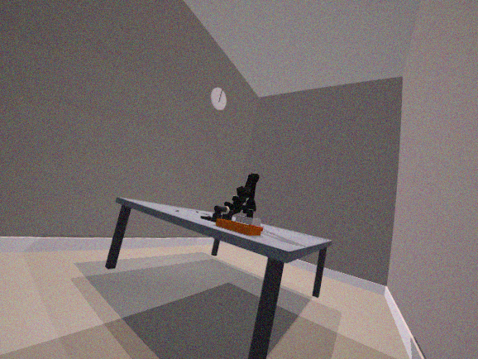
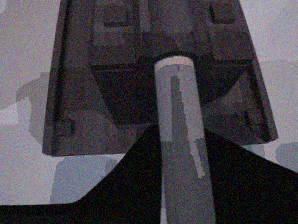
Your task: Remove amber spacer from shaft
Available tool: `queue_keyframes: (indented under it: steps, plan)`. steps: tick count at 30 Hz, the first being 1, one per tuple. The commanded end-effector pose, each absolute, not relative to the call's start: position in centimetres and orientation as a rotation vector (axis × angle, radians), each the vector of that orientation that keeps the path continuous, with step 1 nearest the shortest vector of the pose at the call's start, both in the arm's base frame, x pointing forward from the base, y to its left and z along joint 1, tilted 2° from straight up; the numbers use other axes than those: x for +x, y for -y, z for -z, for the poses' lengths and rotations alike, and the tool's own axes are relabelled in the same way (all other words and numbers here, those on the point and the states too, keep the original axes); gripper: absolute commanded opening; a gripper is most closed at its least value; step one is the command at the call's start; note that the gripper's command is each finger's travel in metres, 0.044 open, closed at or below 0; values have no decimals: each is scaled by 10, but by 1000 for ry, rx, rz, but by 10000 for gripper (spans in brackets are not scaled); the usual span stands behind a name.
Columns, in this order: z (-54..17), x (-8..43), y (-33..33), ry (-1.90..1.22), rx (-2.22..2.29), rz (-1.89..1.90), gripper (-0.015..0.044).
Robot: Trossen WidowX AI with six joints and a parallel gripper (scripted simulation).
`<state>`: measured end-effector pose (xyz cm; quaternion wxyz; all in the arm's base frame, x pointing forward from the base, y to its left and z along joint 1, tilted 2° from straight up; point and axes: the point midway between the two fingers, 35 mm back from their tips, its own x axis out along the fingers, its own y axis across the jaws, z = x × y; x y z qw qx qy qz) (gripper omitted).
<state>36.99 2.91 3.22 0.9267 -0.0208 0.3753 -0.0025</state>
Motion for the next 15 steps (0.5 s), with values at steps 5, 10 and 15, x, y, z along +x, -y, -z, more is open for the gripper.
queue_keyframes:
  steps: [5, 10, 15]
  plan:
    - [-35, 375, -30, -761, -44, 2, 0]
    - [-35, 377, -30, -761, -44, 2, 0]
    - [-35, 378, -30, -761, -44, 2, 0]
